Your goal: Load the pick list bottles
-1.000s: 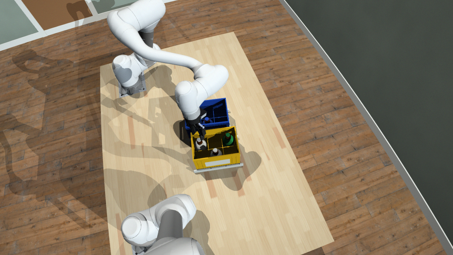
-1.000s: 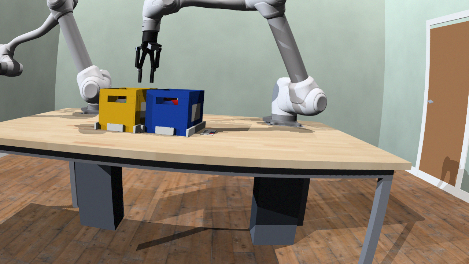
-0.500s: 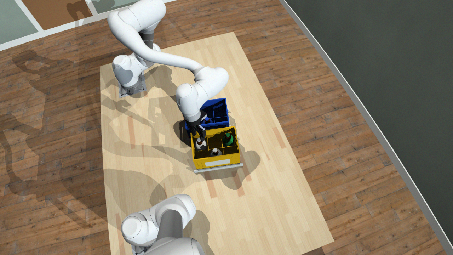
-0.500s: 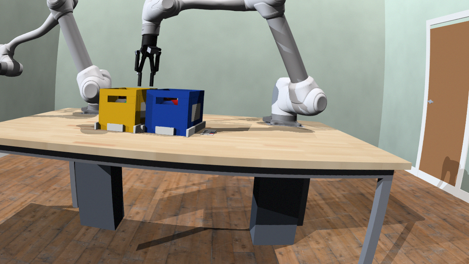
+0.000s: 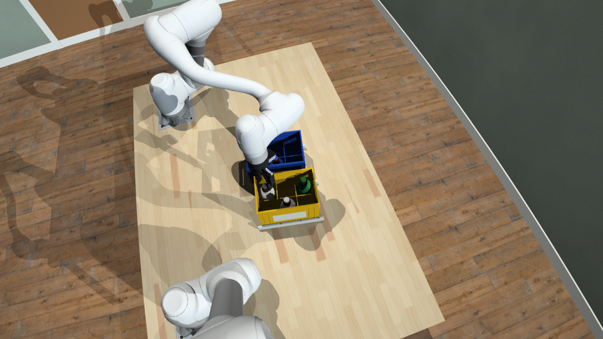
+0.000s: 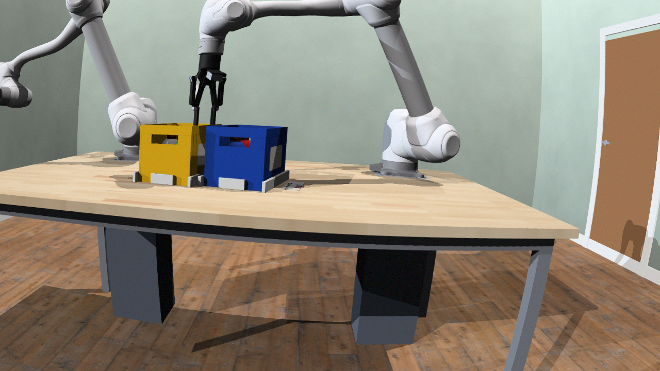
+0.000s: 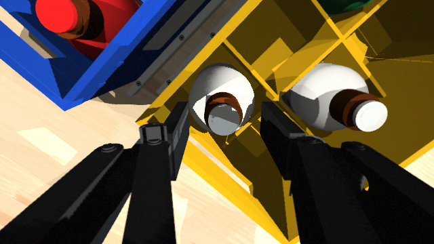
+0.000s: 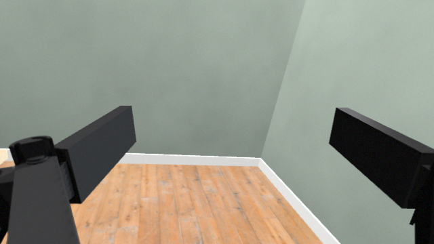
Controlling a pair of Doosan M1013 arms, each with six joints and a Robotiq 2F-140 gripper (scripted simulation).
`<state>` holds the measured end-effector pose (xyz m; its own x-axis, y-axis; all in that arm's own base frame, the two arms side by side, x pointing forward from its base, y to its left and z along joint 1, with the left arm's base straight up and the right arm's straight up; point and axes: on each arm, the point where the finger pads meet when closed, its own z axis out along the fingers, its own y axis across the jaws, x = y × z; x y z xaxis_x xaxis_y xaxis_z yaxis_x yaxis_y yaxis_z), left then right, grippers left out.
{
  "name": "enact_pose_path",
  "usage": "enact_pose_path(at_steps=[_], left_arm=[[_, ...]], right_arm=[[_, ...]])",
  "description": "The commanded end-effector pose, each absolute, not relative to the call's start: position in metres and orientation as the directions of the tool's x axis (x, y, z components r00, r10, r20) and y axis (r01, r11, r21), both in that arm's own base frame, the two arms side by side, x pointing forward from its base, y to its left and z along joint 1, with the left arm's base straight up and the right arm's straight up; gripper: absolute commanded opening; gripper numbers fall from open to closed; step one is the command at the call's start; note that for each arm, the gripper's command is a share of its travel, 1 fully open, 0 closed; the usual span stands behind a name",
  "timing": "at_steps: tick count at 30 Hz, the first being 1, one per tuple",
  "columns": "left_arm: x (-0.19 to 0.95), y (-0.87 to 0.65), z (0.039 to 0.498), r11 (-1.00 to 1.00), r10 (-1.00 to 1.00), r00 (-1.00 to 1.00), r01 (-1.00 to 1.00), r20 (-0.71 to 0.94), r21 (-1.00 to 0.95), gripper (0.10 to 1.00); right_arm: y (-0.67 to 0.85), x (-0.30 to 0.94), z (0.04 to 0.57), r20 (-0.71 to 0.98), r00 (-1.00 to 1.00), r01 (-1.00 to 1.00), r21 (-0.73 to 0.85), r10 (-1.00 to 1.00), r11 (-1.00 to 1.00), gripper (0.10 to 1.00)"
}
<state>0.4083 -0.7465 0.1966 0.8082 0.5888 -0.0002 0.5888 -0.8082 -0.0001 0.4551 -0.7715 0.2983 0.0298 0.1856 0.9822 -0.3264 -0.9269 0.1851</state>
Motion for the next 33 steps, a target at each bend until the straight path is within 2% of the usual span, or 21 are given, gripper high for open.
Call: enact_pose_path(at_steps=[1, 33], left_arm=[[0.408, -0.747, 0.193, -0.808, 0.589, 0.808, 0.589, 0.0, 0.001, 0.442], [0.408, -0.747, 0.17, -0.808, 0.589, 0.808, 0.589, 0.0, 0.001, 0.442]], right_arm=[[-0.772, 0.455, 0.3, 0.982, 0.029, -0.326, 0.187, 0.187, -0.927, 1.0], [-0.772, 0.455, 0.3, 0.982, 0.029, -0.326, 0.187, 0.187, -0.927, 1.0]])
